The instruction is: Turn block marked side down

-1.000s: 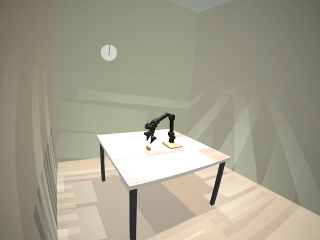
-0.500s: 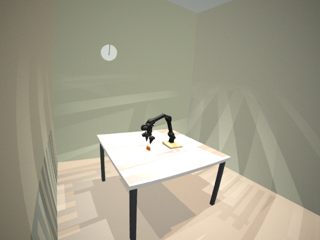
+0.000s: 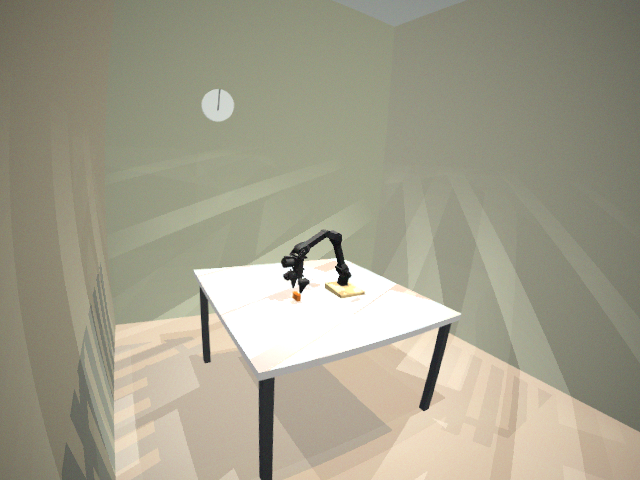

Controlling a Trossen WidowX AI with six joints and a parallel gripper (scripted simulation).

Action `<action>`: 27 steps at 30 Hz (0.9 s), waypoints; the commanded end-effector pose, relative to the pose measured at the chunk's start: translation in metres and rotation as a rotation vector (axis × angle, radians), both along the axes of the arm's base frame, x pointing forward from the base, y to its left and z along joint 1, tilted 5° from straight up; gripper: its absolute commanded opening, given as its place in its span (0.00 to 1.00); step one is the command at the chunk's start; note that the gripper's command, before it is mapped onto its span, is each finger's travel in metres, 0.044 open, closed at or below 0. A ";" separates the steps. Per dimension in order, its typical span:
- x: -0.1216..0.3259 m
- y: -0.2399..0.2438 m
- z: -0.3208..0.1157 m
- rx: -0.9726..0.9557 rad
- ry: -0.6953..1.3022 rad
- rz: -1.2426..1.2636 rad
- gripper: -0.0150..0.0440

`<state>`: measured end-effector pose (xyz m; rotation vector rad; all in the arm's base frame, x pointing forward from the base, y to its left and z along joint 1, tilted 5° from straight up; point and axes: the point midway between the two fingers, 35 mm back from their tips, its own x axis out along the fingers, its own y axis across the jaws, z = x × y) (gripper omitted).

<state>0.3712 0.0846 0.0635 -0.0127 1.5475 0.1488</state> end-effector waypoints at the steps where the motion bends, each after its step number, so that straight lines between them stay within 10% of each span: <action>1: -0.001 0.001 -0.008 0.002 0.007 -0.005 1.00; 17: -0.001 0.003 -0.032 0.002 0.007 -0.005 1.00; 27: -0.001 0.003 -0.032 0.002 0.007 -0.005 0.69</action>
